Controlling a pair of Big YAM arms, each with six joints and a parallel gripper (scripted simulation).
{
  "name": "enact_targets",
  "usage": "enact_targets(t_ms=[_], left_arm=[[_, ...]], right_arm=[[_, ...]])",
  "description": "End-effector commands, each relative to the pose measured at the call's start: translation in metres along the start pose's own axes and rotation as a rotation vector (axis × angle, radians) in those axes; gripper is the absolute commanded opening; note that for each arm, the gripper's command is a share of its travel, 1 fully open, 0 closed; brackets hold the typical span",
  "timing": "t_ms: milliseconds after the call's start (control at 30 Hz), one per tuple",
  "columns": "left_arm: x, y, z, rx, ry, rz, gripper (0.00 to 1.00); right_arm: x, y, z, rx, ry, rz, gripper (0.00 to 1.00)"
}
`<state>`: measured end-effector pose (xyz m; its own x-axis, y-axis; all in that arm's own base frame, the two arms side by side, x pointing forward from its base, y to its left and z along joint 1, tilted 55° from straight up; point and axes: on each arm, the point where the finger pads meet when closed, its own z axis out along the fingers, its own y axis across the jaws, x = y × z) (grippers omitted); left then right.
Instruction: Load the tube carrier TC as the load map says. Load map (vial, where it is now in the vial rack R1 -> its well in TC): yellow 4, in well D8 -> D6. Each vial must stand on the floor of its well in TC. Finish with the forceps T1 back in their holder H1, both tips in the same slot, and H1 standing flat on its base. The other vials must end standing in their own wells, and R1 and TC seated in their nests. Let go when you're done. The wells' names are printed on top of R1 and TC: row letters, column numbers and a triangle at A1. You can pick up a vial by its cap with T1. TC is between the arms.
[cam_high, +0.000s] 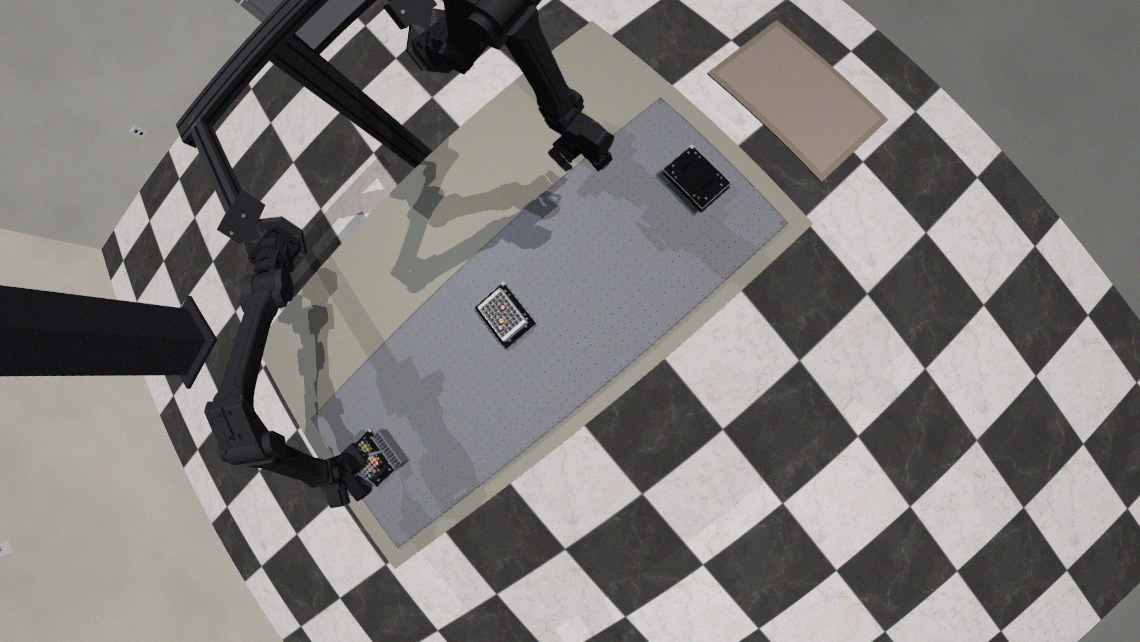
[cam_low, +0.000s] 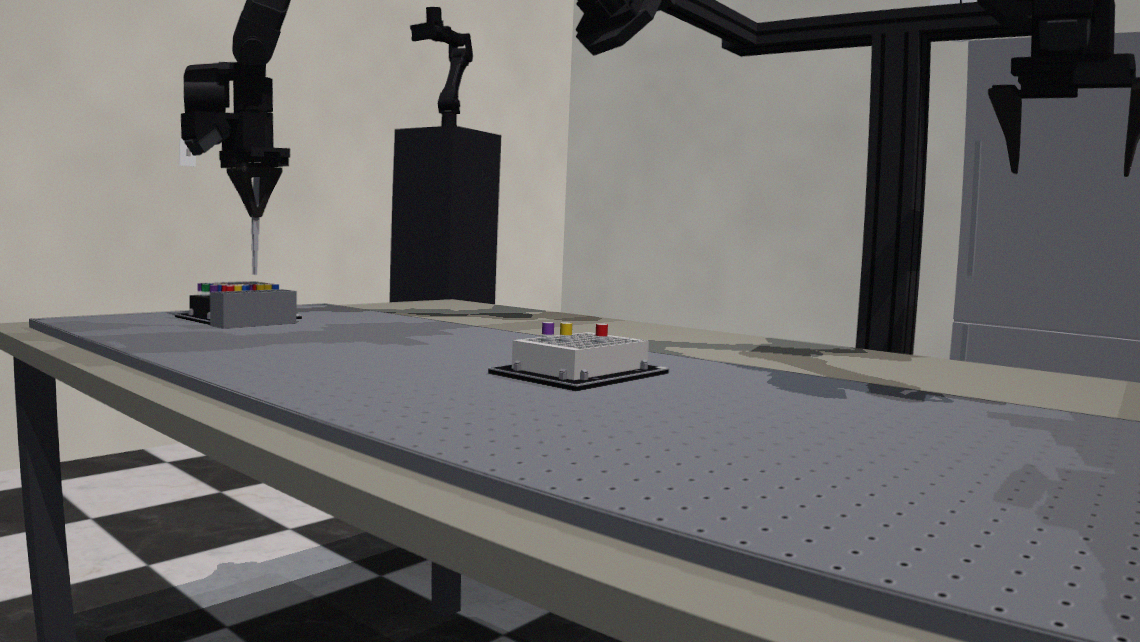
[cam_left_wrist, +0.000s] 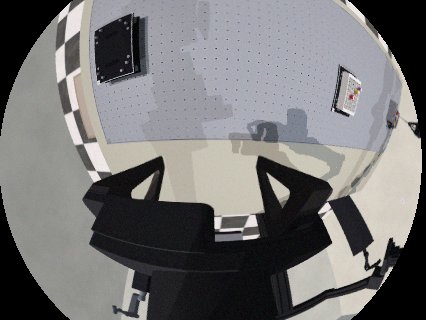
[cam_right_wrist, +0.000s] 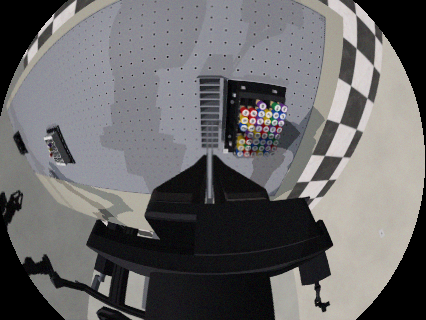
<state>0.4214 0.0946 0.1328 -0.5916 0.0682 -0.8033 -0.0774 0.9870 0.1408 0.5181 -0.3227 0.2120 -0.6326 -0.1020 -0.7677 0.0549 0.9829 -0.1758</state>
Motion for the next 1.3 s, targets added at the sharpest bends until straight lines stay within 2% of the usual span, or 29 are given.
enact_targets(t_ms=[0, 200, 367, 467, 1267], left_arm=[[-0.015, 0.006, -0.007, -0.015, -0.049, 0.012, 1.0], [-0.015, 0.006, -0.007, -0.015, -0.049, 0.012, 1.0], [-0.015, 0.006, -0.007, -0.015, -0.049, 0.012, 1.0], [-0.015, 0.006, -0.007, -0.015, -0.049, 0.012, 1.0], [-0.015, 0.006, -0.007, -0.015, -0.049, 0.012, 1.0]], right_arm=[[-0.012, 0.005, 0.0, -0.003, -0.026, -0.024, 0.07], [-0.006, -0.001, 0.006, 0.001, -0.015, -0.013, 0.07], [-0.016, -0.002, 0.002, 0.008, -0.031, -0.02, 0.07], [-0.013, -0.001, 0.008, 0.001, -0.023, -0.016, 0.07], [-0.016, -0.001, 0.011, 0.003, -0.027, -0.011, 0.07]])
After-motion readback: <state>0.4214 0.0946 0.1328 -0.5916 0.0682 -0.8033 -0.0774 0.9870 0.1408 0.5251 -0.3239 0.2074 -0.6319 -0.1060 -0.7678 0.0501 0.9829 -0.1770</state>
